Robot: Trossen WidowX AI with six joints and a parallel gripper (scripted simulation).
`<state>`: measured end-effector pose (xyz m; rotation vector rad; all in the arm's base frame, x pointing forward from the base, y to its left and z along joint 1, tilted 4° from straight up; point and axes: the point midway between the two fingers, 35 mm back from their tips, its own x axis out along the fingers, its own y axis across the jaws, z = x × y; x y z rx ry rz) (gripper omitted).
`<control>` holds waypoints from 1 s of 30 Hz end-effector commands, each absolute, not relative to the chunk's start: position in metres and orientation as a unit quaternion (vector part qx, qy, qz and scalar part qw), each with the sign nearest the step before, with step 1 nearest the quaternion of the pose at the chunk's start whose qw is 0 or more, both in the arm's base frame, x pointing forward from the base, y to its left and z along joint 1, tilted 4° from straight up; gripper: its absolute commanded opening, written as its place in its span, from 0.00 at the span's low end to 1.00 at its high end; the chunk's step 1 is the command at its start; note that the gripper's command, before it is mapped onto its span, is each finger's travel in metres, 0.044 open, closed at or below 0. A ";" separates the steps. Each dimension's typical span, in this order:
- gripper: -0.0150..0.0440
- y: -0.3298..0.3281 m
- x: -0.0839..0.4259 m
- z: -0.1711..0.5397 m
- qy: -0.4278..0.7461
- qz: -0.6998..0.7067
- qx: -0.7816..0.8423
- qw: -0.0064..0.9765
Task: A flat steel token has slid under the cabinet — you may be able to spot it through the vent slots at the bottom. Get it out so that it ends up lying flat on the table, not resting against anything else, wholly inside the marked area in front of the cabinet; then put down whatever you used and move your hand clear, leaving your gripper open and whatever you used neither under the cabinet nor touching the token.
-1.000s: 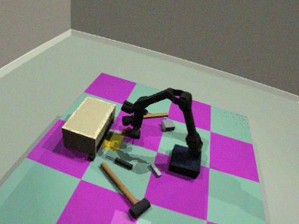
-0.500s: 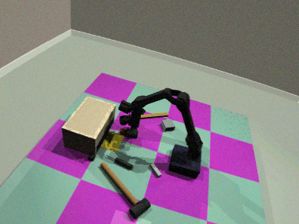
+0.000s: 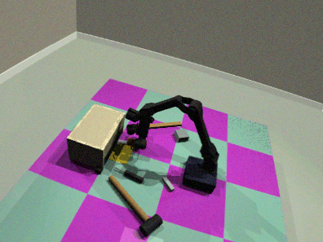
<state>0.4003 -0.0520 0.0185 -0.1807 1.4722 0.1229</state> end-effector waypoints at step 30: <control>0.25 -0.030 0.414 0.018 0.669 0.054 -0.080 0.737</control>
